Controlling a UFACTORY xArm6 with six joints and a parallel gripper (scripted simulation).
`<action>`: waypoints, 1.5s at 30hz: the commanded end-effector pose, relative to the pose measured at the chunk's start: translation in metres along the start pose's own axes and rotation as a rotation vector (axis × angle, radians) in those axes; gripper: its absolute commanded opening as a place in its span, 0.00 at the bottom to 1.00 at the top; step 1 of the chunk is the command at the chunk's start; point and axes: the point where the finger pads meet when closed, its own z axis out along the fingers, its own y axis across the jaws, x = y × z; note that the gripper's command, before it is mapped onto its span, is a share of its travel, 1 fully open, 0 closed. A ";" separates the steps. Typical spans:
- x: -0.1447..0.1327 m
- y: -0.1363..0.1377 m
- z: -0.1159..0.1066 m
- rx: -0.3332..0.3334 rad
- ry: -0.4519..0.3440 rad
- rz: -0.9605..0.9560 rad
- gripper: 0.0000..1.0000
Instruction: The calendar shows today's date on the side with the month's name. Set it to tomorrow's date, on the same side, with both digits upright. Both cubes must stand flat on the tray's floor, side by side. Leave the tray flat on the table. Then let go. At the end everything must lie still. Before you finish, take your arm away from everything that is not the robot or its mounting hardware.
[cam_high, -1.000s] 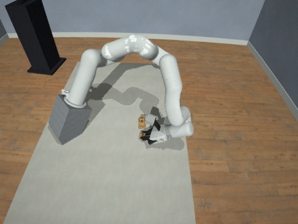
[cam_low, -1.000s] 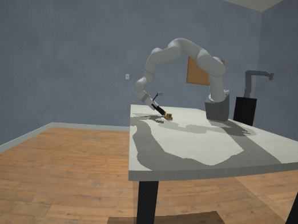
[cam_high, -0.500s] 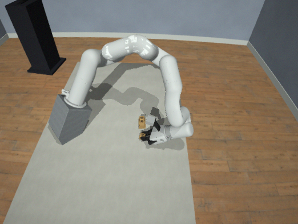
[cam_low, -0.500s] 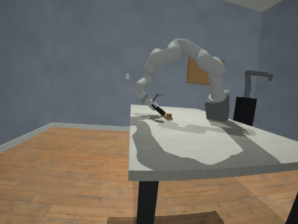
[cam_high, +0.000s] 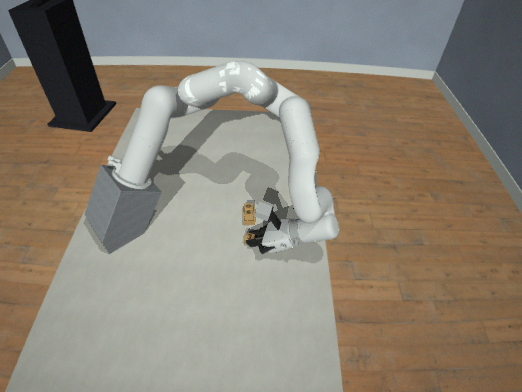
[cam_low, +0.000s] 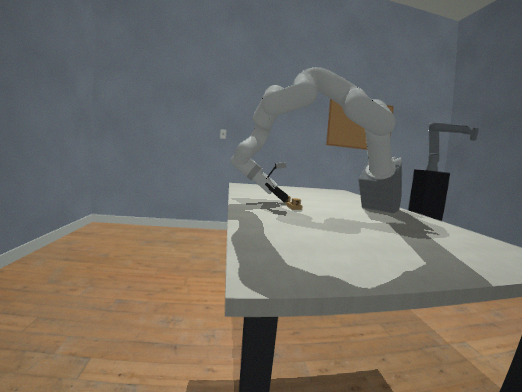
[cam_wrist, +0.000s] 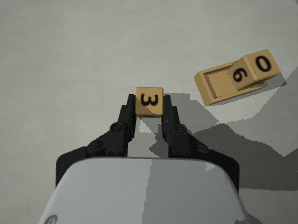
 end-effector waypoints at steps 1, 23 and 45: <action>0.000 0.000 -0.002 0.001 -0.003 0.000 0.27; 0.000 0.000 -0.002 0.001 -0.003 0.000 0.27; 0.000 0.000 -0.002 0.001 -0.003 0.000 0.35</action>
